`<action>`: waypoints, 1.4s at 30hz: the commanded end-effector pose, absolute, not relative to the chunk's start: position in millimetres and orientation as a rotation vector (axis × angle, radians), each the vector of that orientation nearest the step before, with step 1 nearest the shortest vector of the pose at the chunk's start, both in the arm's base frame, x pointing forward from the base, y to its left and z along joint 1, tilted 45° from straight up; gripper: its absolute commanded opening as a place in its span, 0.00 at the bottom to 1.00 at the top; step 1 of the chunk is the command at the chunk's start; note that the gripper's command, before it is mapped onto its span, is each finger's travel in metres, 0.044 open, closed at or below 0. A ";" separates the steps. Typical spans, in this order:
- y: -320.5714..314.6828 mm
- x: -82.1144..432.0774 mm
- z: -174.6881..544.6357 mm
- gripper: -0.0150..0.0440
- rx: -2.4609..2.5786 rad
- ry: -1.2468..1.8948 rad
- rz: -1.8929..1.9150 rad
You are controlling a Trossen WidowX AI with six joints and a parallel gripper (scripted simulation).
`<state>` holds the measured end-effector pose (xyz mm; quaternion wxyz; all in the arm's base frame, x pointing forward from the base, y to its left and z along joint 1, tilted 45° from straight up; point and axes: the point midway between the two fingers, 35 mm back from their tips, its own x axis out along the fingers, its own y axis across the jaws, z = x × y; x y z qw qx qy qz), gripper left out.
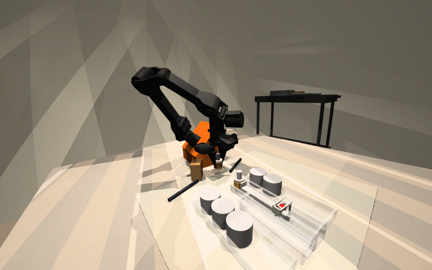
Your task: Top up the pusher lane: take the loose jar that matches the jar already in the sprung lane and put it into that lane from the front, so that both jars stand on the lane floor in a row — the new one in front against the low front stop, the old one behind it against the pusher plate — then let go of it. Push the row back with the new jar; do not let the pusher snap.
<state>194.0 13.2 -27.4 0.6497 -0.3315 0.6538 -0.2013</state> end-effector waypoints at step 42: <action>33.7 291.8 -0.6 0.25 -0.686 1.451 -0.511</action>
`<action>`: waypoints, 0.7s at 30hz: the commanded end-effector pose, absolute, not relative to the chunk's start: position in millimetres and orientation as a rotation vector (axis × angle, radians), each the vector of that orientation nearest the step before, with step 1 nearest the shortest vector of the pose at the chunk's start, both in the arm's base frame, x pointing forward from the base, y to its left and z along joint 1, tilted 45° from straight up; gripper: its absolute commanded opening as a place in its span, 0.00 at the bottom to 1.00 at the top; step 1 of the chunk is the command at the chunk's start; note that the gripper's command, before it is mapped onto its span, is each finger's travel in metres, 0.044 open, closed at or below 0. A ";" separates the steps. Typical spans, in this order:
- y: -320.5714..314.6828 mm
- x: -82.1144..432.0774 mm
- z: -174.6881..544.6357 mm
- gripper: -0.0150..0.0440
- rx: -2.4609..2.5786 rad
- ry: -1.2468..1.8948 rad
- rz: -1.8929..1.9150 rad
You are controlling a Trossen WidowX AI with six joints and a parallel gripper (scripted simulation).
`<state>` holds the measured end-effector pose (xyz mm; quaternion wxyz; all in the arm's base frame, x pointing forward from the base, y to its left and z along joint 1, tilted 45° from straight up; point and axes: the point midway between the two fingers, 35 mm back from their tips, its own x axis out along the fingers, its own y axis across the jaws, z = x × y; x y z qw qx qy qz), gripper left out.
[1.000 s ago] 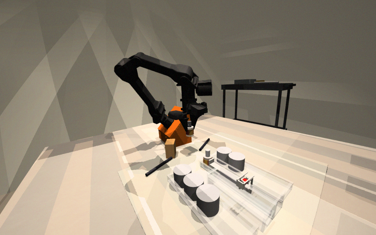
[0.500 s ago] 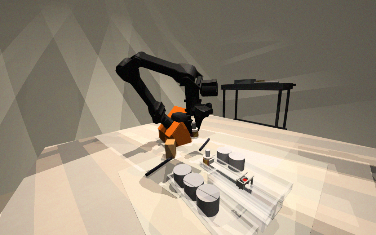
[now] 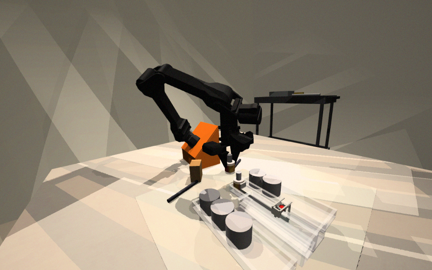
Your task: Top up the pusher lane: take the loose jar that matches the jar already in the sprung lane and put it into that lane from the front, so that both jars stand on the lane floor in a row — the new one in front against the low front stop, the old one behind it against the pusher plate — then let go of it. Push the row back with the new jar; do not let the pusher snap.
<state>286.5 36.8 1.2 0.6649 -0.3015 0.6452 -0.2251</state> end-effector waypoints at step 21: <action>18.8 297.4 -16.2 0.25 -0.686 1.450 -0.512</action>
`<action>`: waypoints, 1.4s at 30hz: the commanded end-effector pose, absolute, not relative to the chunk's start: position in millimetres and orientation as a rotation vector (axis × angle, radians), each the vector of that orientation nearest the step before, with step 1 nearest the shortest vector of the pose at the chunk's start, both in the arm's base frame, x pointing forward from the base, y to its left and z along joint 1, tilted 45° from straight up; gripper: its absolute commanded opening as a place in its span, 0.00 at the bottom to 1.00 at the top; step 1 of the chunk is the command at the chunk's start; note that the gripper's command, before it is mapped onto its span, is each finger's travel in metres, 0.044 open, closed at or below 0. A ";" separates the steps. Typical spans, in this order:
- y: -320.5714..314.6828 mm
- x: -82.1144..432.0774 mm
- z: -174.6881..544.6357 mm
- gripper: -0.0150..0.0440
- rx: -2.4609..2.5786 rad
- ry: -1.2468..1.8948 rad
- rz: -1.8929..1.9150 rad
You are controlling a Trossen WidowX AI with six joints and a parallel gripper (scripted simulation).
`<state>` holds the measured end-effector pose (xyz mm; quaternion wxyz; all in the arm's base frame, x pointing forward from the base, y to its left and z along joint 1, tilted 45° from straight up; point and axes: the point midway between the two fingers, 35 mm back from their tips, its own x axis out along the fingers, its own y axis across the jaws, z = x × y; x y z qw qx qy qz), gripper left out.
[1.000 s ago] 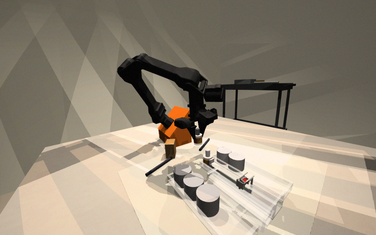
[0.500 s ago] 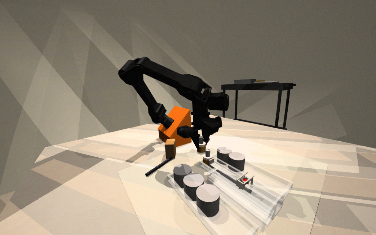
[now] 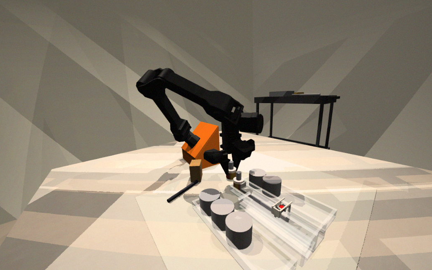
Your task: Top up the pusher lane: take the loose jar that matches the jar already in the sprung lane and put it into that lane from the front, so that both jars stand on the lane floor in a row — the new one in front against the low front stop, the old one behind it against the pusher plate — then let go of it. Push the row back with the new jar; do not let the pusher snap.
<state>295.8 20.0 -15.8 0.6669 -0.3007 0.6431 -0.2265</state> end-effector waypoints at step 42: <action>20.2 317.8 -16.4 0.25 -0.686 1.449 -0.512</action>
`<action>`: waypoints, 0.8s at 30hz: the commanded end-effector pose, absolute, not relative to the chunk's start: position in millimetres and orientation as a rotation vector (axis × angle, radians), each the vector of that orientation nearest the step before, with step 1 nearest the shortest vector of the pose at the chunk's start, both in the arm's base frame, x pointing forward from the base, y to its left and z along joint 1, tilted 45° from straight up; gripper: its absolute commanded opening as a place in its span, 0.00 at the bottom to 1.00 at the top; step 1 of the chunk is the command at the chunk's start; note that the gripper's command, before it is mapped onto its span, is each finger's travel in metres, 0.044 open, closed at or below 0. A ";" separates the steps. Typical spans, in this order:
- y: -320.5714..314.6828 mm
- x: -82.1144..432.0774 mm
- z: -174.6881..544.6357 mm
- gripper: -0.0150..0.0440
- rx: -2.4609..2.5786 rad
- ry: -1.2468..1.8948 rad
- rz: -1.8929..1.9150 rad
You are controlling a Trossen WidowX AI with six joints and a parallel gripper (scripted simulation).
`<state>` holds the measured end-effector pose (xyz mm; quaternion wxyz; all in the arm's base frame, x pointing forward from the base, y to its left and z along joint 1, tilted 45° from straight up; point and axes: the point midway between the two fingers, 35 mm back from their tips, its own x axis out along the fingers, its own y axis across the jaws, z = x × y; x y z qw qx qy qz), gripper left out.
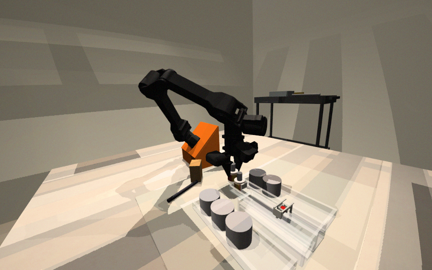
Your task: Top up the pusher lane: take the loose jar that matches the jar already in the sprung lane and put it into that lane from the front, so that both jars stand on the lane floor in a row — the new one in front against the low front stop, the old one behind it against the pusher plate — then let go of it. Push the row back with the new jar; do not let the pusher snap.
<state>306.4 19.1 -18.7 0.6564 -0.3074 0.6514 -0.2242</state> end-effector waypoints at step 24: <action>21.1 329.4 -15.4 0.25 -0.685 1.448 -0.512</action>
